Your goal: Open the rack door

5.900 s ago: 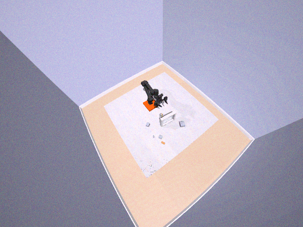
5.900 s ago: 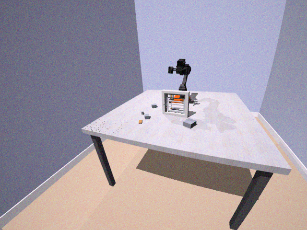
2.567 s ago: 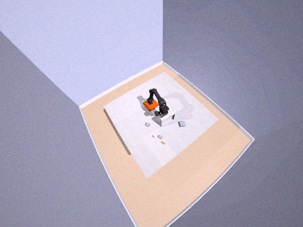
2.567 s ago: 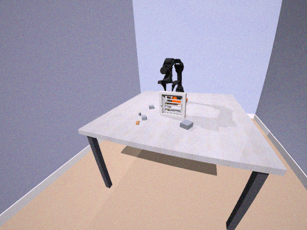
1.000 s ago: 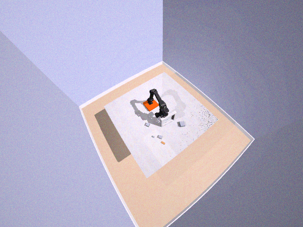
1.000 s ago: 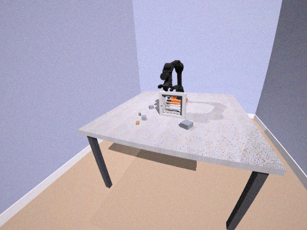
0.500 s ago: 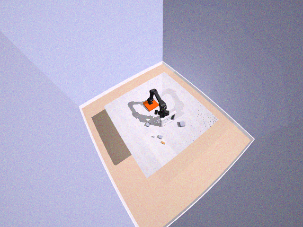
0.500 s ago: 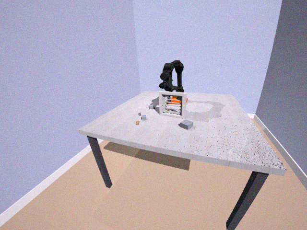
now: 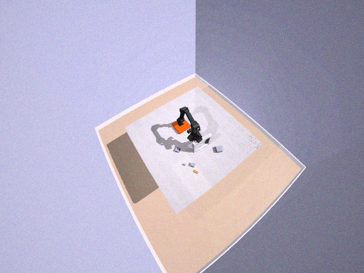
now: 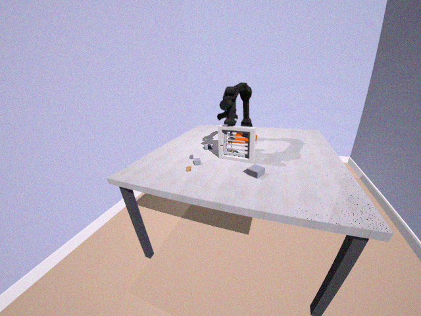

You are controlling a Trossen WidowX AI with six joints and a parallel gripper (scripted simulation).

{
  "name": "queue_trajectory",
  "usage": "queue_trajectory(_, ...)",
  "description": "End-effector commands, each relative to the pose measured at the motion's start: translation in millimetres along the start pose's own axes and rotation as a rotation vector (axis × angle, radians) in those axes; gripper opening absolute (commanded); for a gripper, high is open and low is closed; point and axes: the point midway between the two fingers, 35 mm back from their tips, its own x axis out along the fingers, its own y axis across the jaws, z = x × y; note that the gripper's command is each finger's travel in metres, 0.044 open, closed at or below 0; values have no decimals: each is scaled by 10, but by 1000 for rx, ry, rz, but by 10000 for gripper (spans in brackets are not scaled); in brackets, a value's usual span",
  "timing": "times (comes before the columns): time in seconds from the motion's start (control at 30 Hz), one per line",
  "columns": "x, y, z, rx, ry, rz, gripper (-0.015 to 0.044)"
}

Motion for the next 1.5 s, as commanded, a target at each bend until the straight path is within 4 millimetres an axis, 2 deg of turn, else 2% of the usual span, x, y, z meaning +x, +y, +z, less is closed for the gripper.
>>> queue_trajectory(0.0, 7, 1, -3, 203, 2, 0, 12)
queue_trajectory(0.27, 7, 1, -3, 564, 2, -1, 12)
queue_trajectory(0.6, 7, 1, -3, 572, 2, -1, 12)
queue_trajectory(0.93, 7, 1, -3, 572, 2, -1, 275)
queue_trajectory(0.97, 7, 1, -3, 572, 2, -1, 284)
queue_trajectory(1.07, 7, 1, -3, 498, 2, -1, 284)
queue_trajectory(1.47, 6, 1, -3, -96, 2, 0, 284)
